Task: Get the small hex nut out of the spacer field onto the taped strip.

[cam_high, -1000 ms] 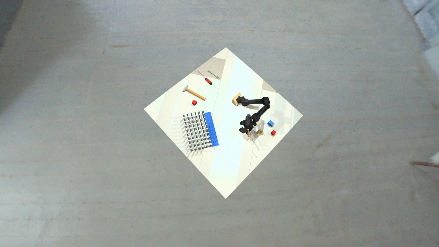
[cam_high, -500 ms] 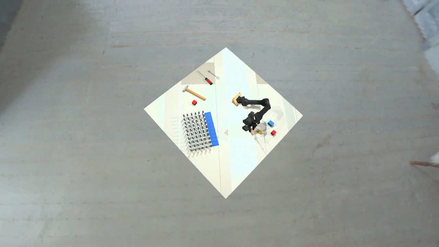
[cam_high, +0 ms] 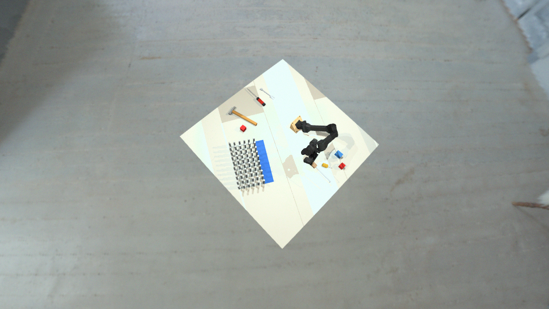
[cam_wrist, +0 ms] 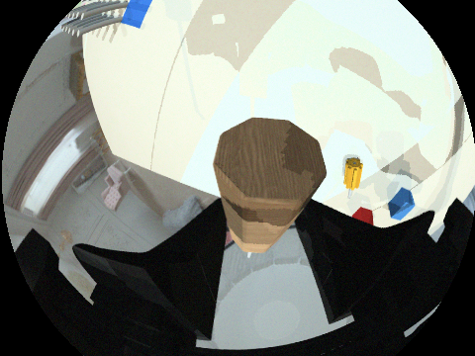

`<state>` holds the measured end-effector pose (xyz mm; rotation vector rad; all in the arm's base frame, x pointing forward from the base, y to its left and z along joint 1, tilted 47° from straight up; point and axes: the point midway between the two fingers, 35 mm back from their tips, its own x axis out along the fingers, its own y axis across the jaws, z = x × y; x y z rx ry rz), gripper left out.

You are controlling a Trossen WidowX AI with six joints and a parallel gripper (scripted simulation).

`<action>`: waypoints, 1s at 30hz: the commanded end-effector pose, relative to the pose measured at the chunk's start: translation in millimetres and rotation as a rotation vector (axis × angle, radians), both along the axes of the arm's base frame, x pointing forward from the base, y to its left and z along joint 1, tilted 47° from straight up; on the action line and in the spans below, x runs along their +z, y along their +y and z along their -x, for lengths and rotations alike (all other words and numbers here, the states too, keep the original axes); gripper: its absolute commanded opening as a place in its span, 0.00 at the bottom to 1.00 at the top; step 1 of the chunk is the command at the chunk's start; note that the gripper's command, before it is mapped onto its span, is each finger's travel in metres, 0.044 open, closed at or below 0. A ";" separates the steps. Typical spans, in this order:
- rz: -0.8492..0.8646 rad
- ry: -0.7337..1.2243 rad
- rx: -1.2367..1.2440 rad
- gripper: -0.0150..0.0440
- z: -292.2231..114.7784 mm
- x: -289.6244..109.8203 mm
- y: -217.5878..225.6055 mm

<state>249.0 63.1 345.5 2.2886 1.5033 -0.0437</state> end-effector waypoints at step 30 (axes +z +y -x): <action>0.687 -0.821 0.192 0.25 -20.9 -38.4 -48.0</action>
